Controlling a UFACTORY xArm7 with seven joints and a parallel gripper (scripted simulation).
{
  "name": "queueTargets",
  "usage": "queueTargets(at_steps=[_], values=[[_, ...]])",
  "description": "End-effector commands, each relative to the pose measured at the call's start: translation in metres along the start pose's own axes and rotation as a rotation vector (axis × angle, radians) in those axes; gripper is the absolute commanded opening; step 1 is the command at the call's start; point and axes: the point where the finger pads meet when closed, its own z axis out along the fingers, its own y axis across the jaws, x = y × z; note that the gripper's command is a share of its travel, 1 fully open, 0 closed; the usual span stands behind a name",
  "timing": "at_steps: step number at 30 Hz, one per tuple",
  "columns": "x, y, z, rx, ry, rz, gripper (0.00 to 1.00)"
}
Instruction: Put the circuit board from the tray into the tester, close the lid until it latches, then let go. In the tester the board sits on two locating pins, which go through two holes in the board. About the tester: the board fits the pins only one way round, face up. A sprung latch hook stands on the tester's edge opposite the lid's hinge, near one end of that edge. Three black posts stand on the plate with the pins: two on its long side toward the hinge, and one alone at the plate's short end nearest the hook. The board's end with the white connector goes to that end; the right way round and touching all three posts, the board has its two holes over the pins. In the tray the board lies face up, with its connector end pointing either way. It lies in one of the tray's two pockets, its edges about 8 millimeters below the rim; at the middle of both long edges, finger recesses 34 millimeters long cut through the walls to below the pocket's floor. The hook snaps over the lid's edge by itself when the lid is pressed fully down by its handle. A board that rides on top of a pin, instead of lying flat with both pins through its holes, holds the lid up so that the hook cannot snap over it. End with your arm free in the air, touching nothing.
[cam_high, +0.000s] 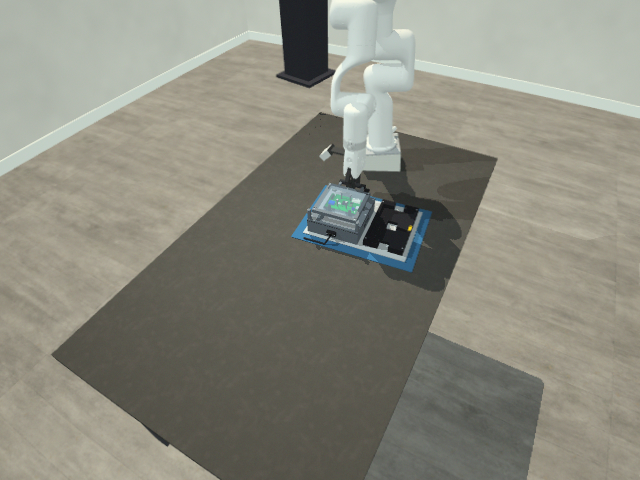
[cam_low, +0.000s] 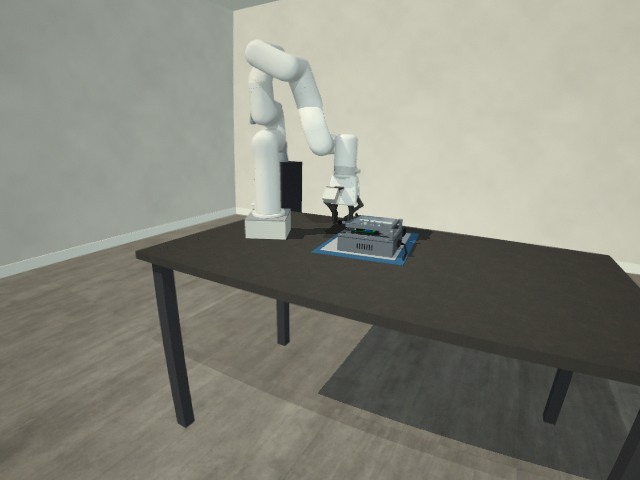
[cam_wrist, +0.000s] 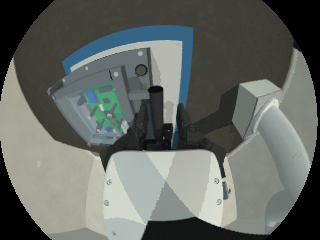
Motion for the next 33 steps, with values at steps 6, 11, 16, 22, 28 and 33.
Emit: queueTargets(at_steps=[6,11,16,22,28,33], values=[[0.000,-0.007,-0.003,0.017,-0.002,0.001,0.51],[0.000,-0.007,-0.004,0.017,-0.002,0.001,0.51],[0.000,-0.007,-0.008,0.017,-0.002,0.001,0.51],[0.000,-0.007,-0.013,0.017,-0.002,0.001,0.51],[0.000,-0.007,-0.026,0.017,-0.002,0.001,0.51],[0.000,-0.006,-0.039,0.017,-0.002,0.001,0.51]])
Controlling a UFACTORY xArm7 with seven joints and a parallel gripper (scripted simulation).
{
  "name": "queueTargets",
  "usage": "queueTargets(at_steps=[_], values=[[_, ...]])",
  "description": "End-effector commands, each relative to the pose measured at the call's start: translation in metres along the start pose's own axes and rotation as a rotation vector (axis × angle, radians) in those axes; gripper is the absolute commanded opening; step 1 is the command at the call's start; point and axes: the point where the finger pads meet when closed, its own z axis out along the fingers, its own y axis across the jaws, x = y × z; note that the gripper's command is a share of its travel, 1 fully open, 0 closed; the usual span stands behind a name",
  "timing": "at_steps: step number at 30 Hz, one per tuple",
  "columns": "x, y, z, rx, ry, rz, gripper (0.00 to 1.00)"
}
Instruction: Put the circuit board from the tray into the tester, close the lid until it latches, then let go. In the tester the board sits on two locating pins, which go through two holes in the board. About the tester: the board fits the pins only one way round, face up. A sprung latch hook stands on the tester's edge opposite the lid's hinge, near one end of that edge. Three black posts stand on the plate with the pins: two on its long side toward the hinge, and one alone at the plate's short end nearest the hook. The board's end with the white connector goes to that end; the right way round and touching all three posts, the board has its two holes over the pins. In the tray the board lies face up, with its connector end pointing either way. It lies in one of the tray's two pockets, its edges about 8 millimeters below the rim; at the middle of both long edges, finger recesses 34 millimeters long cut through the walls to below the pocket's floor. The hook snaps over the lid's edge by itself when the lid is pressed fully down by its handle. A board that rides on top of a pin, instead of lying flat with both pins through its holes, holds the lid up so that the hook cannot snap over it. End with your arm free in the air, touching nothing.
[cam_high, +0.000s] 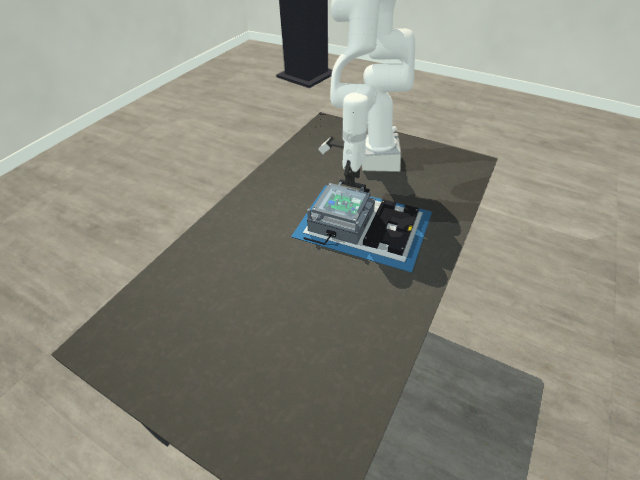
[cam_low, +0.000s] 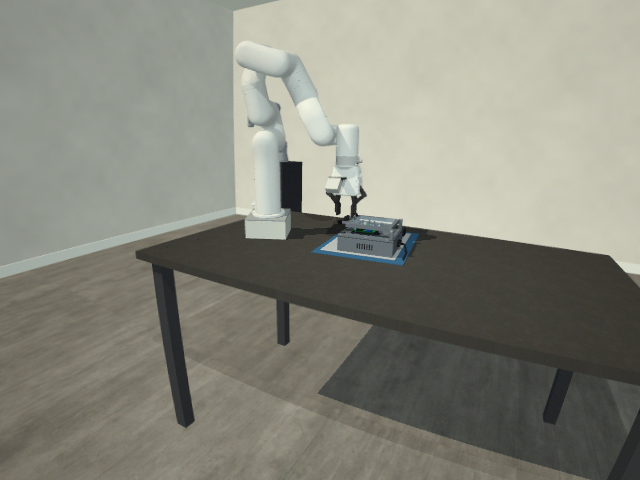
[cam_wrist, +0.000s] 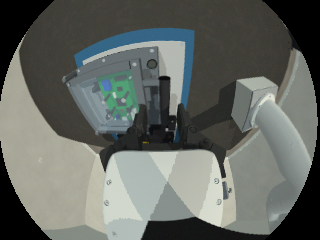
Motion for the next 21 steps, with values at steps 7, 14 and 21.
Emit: queueTargets(at_steps=[7,14,21], values=[[0.000,0.003,-0.022,-0.009,0.001,0.000,0.51],[0.000,0.003,-0.043,-0.009,0.001,0.000,0.51],[0.000,0.003,-0.055,-0.009,0.001,0.000,0.51]])
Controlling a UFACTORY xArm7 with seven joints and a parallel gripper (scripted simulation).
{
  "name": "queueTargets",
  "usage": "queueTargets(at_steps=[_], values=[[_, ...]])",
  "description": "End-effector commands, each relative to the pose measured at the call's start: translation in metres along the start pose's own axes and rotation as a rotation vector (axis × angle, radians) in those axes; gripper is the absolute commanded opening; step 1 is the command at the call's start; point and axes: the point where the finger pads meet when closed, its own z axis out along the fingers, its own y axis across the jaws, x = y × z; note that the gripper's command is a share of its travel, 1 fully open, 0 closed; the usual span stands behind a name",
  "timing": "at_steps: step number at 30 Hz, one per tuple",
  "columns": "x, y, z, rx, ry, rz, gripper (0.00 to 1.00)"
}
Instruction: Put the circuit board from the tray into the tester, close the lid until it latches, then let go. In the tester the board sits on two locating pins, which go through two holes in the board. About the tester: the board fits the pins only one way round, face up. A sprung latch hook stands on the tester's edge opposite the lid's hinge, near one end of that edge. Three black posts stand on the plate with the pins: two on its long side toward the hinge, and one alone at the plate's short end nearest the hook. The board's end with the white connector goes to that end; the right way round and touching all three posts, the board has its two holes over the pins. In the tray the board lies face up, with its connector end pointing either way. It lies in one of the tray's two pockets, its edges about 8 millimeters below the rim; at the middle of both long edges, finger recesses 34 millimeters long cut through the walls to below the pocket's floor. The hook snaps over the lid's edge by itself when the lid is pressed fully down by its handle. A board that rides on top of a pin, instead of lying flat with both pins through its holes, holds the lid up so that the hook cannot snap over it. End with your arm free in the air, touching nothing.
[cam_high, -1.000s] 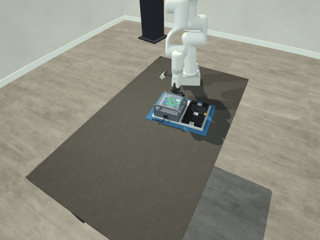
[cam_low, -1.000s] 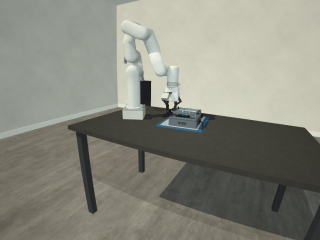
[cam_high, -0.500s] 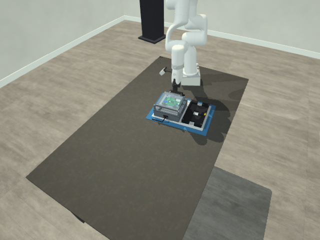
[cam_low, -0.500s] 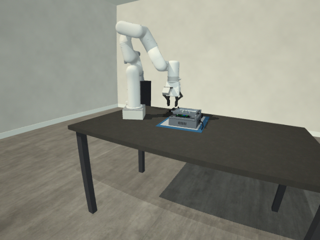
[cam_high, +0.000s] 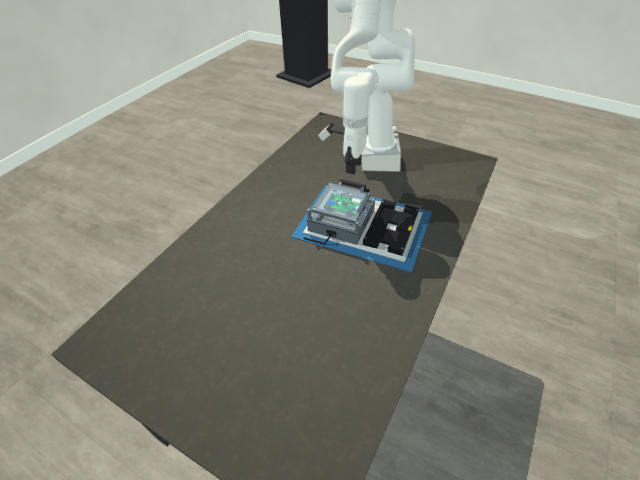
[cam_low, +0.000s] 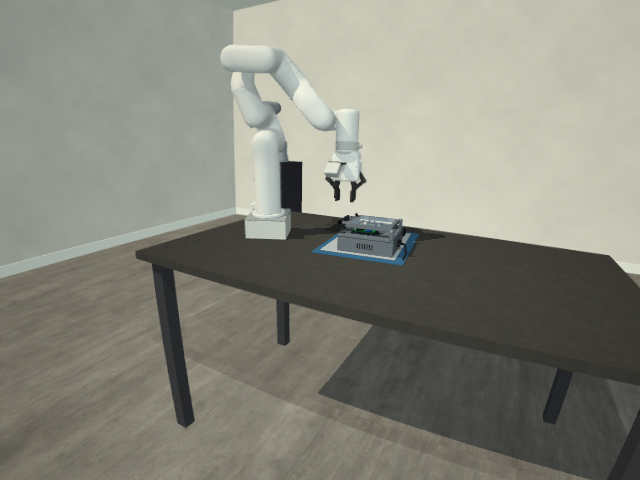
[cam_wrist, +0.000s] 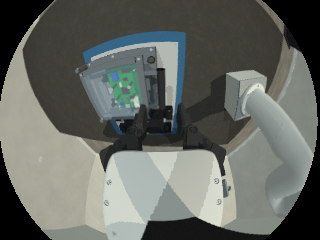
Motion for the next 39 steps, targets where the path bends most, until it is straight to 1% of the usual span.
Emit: queueTargets(at_steps=[1,9,19,20,39], values=[[0.000,-0.001,-0.009,0.003,0.000,0.000,0.51],[0.000,-0.001,-0.020,0.003,0.000,0.000,0.51],[0.000,-0.001,-0.022,0.003,0.000,0.000,0.51],[0.000,-0.001,-0.022,0.003,0.000,0.000,1.00],[0.000,-0.001,-0.022,0.003,0.000,0.000,1.00]])
